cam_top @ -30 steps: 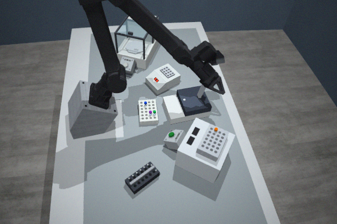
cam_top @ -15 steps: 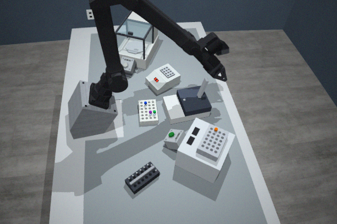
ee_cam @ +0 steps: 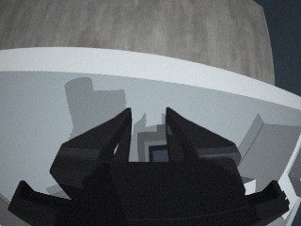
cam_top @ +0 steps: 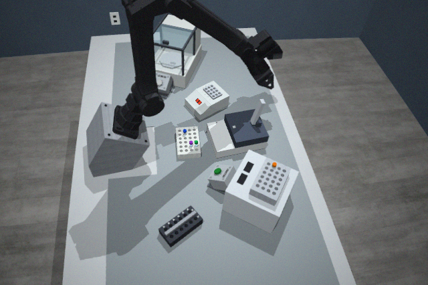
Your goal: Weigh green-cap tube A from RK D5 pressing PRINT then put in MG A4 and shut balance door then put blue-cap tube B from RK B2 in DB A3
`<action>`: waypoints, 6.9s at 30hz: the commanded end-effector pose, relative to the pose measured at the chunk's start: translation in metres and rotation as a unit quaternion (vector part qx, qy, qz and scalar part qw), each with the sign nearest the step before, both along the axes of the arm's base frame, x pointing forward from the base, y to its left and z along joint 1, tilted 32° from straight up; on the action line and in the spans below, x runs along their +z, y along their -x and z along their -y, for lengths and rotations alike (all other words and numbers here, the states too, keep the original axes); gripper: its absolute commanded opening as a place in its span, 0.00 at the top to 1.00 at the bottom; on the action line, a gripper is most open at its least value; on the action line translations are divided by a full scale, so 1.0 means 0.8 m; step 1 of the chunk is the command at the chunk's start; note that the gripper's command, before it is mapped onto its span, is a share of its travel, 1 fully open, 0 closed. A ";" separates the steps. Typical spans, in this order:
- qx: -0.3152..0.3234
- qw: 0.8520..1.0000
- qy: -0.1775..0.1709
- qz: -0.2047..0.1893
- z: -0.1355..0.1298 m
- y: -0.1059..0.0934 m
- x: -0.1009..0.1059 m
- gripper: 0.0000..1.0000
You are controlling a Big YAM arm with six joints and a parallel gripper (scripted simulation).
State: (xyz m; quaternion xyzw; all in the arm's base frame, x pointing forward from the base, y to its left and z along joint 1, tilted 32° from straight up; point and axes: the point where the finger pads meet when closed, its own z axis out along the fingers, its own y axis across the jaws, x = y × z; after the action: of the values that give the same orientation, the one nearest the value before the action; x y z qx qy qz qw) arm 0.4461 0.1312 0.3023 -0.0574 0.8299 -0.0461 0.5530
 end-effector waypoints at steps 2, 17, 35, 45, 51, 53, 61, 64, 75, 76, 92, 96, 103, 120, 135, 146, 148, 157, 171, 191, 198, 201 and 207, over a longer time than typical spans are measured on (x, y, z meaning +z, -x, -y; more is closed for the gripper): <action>-0.001 0.997 -0.072 -0.010 -0.045 0.001 0.024 0.70; 0.017 0.983 -0.158 -0.096 -0.154 0.066 -0.008 0.70; 0.005 0.949 -0.232 -0.214 -0.264 0.190 -0.043 0.70; -0.020 0.931 -0.250 -0.264 -0.305 0.283 -0.063 0.70; -0.038 0.923 -0.255 -0.287 -0.316 0.324 -0.069 0.70; -0.038 0.922 -0.255 -0.288 -0.319 0.338 -0.071 0.70; -0.083 0.913 -0.254 -0.307 -0.320 0.409 -0.091 0.70; -0.097 0.912 -0.252 -0.308 -0.316 0.426 -0.098 0.70; -0.134 0.905 -0.258 -0.312 -0.313 0.512 -0.094 0.70; -0.134 0.905 -0.258 -0.312 -0.313 0.512 -0.094 0.70; -0.145 0.902 -0.262 -0.309 -0.293 0.490 -0.101 0.70; -0.141 0.903 -0.262 -0.310 -0.294 0.490 -0.099 0.70; -0.138 0.905 -0.257 -0.311 -0.299 0.497 -0.099 0.70; -0.138 0.905 -0.257 -0.311 -0.299 0.497 -0.099 0.70; -0.138 0.905 -0.257 -0.311 -0.299 0.497 -0.099 0.70; -0.144 0.908 -0.246 -0.307 -0.295 0.483 -0.125 0.70; -0.143 0.908 -0.247 -0.307 -0.298 0.481 -0.127 0.70; -0.143 0.907 -0.248 -0.308 -0.300 0.473 -0.139 0.70; -0.145 0.909 -0.242 -0.308 -0.297 0.460 -0.166 0.70; -0.137 0.905 -0.256 -0.310 -0.307 0.457 -0.164 0.70; -0.137 0.905 -0.256 -0.310 -0.307 0.457 -0.164 0.70; -0.137 0.905 -0.256 -0.310 -0.307 0.457 -0.164 0.70; -0.137 0.905 -0.256 -0.310 -0.307 0.457 -0.164 0.70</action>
State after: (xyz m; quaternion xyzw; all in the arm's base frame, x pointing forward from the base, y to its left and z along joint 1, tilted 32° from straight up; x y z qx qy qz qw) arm 0.0807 0.3669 0.1610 0.1906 0.9427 0.0988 0.2554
